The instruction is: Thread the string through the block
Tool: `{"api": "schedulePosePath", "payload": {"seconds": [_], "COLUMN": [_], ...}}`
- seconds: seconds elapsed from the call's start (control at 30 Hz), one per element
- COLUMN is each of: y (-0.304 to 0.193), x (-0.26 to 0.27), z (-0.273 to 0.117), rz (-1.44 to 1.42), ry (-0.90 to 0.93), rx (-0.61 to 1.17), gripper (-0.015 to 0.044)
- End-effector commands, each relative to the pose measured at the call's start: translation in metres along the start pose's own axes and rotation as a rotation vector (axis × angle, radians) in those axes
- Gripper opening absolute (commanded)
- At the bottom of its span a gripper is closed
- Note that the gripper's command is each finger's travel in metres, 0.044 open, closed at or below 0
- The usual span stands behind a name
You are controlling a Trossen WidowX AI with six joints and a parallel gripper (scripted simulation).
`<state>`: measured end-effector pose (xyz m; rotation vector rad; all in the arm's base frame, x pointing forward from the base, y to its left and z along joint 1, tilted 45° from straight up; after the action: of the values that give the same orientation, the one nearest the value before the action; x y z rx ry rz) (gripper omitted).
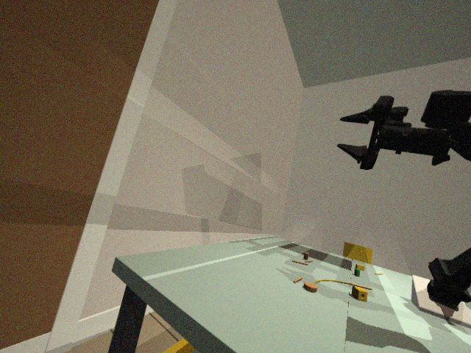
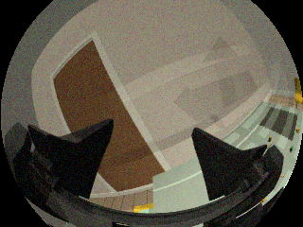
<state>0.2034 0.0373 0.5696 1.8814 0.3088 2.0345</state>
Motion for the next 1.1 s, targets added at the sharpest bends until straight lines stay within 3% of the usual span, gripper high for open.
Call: {"api": "schedulePosePath", "payload": {"seconds": [0.0, 0.13, 0.33, 0.53, 0.8, 1.07], "y": [0.0, -0.01, -0.048, -0.074, -0.101, -0.123], "x": [0.0, -0.012, -0.066, -0.11, -0.164, -0.217], "z": [0.0, 0.01, 0.04, 0.053, 0.058, 0.051], "rz": [0.0, -0.17, -0.797, -1.212, -1.62, -1.886], "ry": [0.0, -0.039, -0.103, -0.038, 0.2, 0.63], "rx": [0.0, 0.065, 0.38, 0.662, 1.014, 1.304], "gripper": [0.0426, 0.044, 0.044, 0.044, 0.044, 0.044]}}
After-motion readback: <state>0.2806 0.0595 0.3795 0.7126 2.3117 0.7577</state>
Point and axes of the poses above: the point midway between the two fingers, 35 mm back from their tips, its own z axis out along the fingers, its own x axis across the jaws, y = z × x, the point moved 10 cm from there along -z, back along the fingers, and after that the axes turned 15 degrees about -z, right-handed, at the moved point
